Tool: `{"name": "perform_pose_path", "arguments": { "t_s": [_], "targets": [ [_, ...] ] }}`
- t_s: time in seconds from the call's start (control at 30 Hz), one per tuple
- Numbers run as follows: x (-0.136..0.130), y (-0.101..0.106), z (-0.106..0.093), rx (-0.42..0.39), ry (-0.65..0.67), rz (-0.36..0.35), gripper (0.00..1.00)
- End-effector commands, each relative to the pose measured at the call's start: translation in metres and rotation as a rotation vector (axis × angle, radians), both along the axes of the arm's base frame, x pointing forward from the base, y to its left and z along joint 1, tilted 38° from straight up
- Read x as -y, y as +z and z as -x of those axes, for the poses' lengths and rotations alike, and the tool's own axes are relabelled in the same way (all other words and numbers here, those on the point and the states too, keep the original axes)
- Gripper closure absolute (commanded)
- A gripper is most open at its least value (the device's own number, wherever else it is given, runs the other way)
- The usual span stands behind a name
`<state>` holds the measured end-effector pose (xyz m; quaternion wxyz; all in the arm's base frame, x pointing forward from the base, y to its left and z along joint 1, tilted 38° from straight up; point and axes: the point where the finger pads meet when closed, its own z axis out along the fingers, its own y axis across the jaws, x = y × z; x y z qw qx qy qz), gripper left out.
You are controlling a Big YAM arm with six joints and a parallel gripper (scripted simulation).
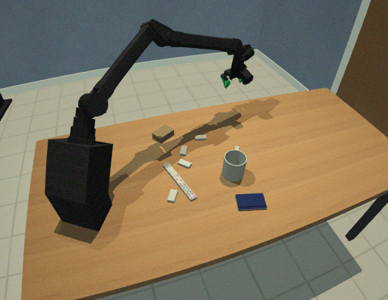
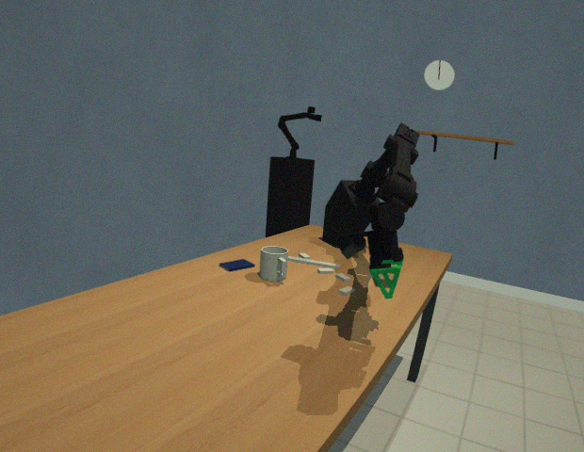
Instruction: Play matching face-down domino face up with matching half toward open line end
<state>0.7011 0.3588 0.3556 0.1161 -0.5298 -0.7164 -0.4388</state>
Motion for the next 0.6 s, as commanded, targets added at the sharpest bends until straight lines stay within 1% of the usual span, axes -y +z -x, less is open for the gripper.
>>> {"name": "perform_pose_path", "arguments": {
  "t_s": [0.0, 0.53, 0.57],
  "targets": [
    [0.0034, 0.0101, 0.0003, 0.014, -0.004, -0.005, 0.0],
    [0.0034, 0.0101, 0.0003, 0.014, -0.004, -0.005, 0.0],
    [0.0062, 0.0119, 0.0001, 0.032, -0.002, 0.001, 0.0]
  ]
}}
